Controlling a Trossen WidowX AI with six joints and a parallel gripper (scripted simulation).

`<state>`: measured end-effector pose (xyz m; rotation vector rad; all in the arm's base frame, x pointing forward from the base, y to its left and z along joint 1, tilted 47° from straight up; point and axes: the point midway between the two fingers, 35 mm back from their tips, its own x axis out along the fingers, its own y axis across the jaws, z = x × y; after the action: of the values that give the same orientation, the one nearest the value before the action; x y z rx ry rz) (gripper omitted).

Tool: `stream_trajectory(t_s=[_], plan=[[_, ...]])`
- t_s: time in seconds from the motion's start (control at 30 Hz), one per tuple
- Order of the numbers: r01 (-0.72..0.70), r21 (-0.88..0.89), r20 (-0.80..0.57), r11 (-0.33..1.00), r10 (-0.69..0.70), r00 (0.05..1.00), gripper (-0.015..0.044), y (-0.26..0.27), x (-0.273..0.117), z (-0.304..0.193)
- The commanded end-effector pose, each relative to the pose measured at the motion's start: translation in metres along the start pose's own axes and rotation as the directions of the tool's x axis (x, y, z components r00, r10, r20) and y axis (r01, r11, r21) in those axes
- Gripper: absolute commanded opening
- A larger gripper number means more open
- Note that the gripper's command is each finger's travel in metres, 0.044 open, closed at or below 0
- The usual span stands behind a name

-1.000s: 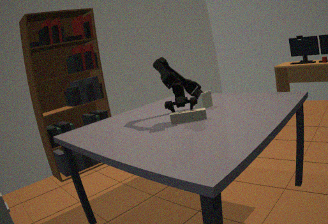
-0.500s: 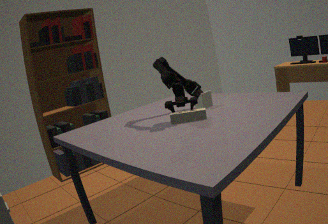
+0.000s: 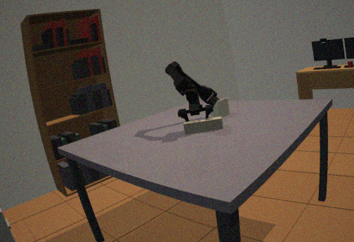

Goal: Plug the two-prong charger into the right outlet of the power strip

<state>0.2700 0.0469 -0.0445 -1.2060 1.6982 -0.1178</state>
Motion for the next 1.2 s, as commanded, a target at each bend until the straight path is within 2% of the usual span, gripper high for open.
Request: stream_trajectory(t_s=[0.0,1.17], plan=[[-0.001,0.000,0.006,1.000,0.001,1.000,0.0440,-0.001,-0.001,-0.002],[-0.001,0.000,0.006,1.000,0.001,1.000,0.0440,-0.001,0.002,-0.038]])
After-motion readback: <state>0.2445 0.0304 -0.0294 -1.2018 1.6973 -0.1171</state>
